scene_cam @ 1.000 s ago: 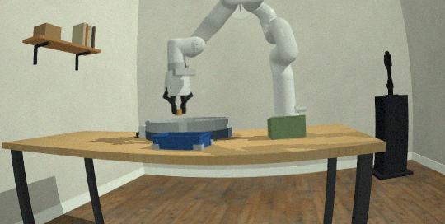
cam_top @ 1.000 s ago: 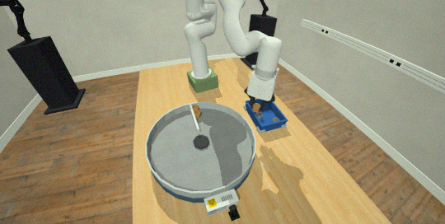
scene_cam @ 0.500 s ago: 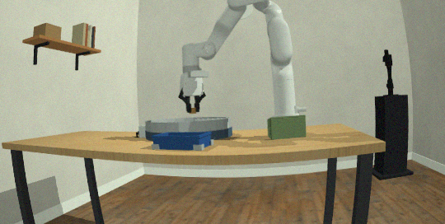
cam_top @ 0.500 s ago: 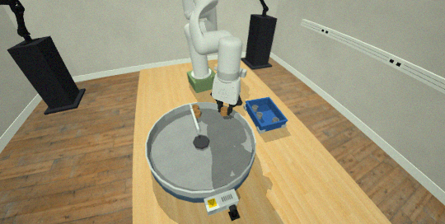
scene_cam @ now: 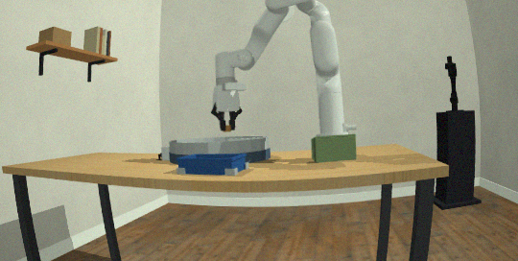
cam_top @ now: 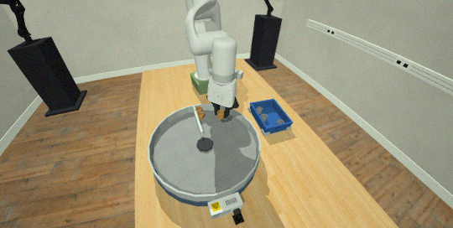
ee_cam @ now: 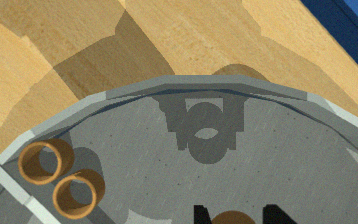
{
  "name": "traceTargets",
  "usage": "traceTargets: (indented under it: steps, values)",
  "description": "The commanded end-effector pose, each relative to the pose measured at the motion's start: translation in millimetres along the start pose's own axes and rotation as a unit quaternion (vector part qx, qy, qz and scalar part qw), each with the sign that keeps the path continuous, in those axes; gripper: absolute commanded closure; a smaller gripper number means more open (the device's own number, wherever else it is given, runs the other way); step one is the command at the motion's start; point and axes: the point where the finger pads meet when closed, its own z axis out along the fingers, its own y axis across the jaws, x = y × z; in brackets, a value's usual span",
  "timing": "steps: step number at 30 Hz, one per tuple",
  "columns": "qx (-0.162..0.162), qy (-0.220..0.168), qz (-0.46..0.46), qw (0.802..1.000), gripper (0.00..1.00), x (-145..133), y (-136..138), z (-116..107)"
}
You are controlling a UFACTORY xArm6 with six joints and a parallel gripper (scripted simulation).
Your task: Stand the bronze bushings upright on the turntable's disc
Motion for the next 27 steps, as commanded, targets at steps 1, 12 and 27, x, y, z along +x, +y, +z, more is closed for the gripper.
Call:
traceTargets:
  steps: [1,12,27]
  values:
    - [-0.001,-0.001,0.0,1.0,1.0,-1.3,0.8,-1.3]
    - [-0.001,-0.001,0.0,1.0,1.0,-2.0,0.2,22.7]
    - [-0.001,-0.001,0.0,1.0,1.0,-2.0,0.2,24.8]
